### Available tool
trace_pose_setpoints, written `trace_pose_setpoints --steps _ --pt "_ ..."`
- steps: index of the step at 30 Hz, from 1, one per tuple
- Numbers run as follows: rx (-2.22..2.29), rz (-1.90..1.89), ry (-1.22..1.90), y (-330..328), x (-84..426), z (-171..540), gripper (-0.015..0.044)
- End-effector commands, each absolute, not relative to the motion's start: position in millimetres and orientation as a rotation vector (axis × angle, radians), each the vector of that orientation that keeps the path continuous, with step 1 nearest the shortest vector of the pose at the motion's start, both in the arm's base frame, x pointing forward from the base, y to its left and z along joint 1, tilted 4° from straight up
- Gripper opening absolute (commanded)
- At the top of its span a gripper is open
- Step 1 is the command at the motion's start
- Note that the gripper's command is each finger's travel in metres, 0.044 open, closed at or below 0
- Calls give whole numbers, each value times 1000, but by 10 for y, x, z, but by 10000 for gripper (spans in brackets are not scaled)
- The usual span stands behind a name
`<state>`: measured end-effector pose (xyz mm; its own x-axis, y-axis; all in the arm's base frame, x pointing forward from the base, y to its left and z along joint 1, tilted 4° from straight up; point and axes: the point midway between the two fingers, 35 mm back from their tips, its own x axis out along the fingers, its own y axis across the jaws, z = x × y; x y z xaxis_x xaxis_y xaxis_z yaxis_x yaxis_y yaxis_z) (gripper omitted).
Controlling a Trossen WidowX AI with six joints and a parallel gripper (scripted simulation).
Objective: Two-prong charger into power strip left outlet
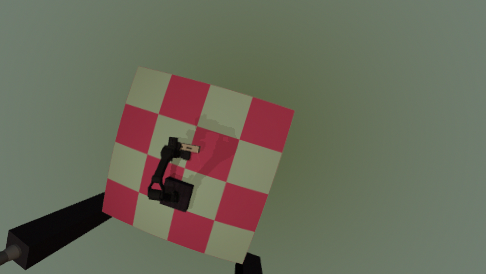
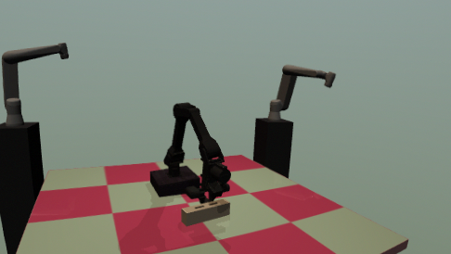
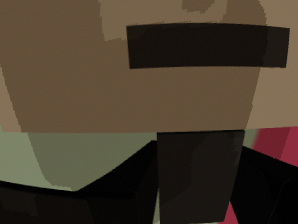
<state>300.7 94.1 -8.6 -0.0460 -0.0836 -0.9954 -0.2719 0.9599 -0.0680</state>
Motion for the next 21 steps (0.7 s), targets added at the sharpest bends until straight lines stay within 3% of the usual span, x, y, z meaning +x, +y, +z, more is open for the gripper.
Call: trace_pose_setpoints --steps 1,21 --pt "-271 162 1590 980 3108 -80 0" --pt "-271 162 1590 996 3165 -87 0"
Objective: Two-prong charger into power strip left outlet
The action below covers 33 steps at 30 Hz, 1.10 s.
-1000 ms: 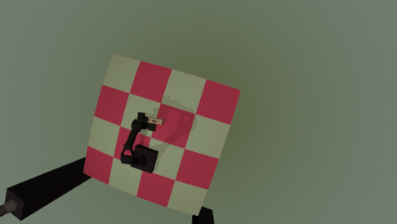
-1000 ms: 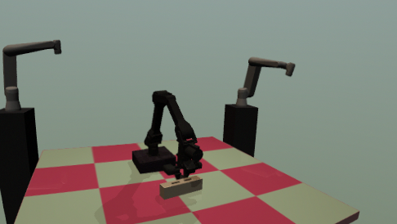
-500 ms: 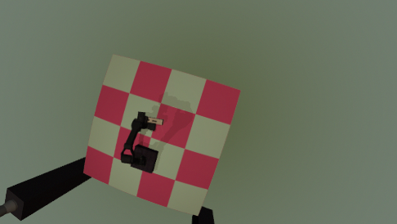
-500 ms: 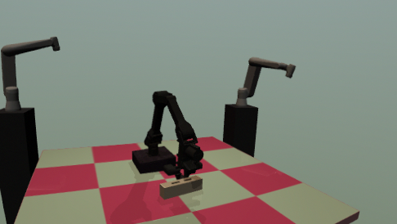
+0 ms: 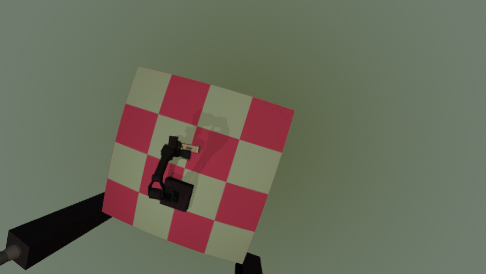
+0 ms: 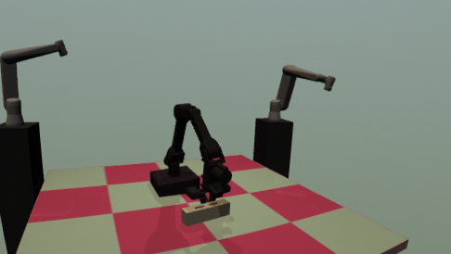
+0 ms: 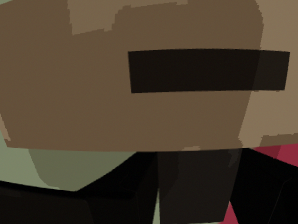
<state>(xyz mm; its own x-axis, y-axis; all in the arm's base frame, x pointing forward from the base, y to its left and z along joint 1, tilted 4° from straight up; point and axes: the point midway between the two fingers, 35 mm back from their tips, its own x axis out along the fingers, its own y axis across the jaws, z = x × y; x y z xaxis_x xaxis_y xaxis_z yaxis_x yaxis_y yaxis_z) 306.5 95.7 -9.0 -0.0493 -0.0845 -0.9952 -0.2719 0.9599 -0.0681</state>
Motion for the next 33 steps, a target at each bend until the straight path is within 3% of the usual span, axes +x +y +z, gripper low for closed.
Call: trace_pose_setpoints --steps 1,16,33 --pt "-271 162 1590 996 3164 -88 0" --pt "-278 155 1621 958 3067 -93 0" --pt "-278 155 1621 958 3066 -93 440"
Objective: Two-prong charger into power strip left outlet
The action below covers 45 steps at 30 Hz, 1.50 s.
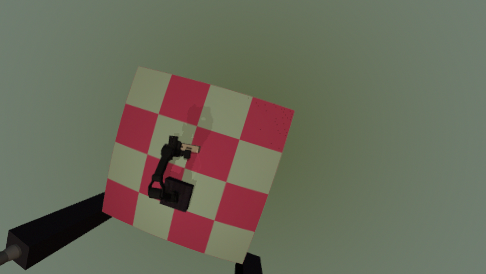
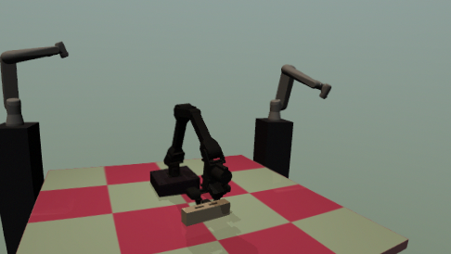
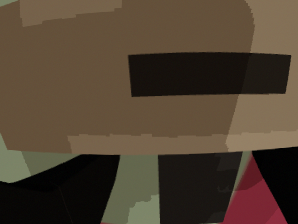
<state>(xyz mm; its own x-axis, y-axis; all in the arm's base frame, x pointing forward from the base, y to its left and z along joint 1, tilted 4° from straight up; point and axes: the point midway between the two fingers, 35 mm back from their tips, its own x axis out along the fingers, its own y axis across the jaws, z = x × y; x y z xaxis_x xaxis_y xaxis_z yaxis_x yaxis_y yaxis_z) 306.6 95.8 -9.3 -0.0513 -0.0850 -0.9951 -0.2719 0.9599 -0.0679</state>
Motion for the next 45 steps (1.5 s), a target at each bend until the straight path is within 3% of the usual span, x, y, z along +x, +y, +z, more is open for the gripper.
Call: trace_pose_setpoints --steps 1,45 --pt "-278 155 1620 957 3065 -93 440" --pt "-271 162 1592 926 2953 -98 440"
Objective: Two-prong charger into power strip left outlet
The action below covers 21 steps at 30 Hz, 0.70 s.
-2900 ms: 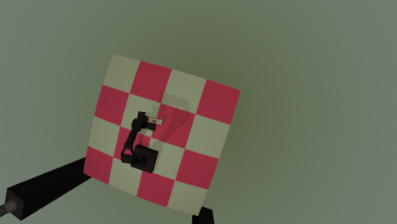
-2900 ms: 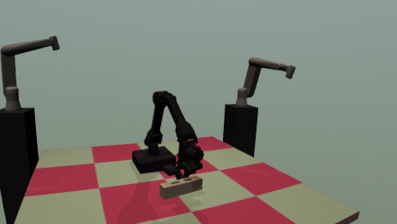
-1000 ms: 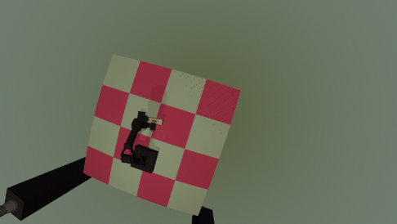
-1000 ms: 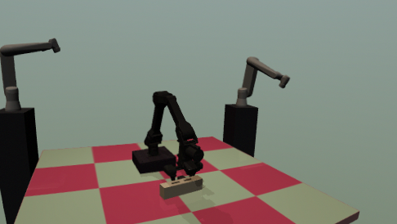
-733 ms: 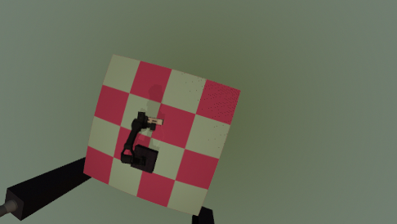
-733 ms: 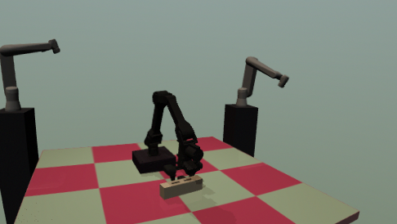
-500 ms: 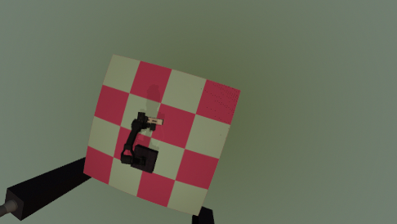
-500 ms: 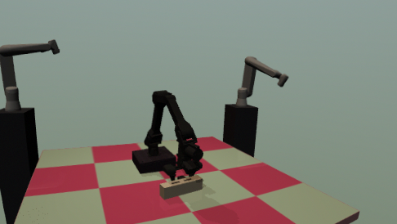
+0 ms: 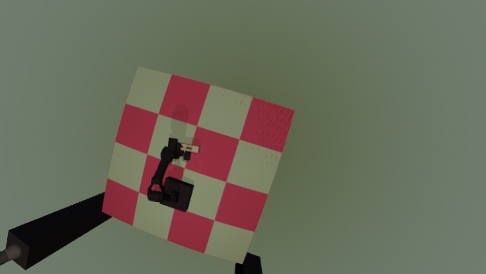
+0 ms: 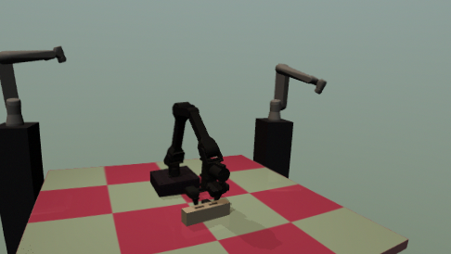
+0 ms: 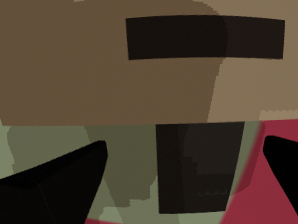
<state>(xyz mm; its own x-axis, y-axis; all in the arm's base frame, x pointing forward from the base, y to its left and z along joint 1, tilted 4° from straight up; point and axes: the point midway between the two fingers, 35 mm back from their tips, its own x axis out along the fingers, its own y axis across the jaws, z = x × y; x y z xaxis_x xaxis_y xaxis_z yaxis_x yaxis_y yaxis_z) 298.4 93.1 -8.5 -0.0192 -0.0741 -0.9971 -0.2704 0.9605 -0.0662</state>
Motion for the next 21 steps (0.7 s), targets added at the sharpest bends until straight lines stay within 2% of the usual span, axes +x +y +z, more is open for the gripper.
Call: trace_pose_setpoints --steps 1,21 --pt "-271 162 1592 925 2951 -98 440" --pt "-271 162 1592 887 2816 -93 440"
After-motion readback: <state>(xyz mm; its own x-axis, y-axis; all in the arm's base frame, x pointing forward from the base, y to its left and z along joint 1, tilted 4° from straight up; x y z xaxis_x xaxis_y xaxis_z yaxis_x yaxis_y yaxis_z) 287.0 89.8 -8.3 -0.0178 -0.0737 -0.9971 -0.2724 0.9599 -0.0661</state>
